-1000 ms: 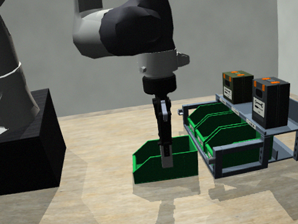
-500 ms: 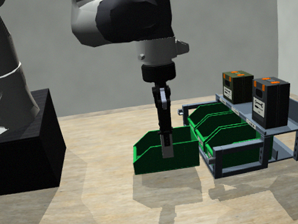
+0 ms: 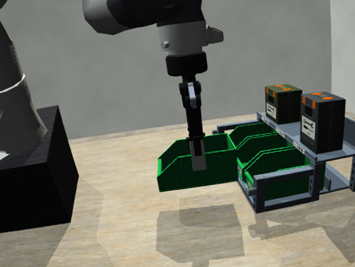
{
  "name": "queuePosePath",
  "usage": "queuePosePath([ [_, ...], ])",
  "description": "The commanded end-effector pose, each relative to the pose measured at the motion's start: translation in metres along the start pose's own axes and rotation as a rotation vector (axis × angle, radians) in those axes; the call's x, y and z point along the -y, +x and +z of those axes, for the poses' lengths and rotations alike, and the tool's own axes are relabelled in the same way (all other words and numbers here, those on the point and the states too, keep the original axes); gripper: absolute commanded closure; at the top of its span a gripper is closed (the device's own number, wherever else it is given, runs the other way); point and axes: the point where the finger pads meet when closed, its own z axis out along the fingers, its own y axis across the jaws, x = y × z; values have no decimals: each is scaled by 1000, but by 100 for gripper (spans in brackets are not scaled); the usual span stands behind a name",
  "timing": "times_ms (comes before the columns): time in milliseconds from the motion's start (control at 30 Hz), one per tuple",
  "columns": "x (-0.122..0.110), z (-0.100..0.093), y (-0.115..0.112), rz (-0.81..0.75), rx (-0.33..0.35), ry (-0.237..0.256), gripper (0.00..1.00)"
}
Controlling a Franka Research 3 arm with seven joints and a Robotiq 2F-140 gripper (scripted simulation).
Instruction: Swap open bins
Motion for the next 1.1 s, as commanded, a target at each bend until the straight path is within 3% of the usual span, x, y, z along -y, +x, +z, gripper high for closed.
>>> queuePosePath([
  [0,-3,-4,-4,-32,21,-4,100],
  [333,-3,-16,-4,-32,21,-4,100],
  [1067,-3,-18,-4,-32,21,-4,100],
])
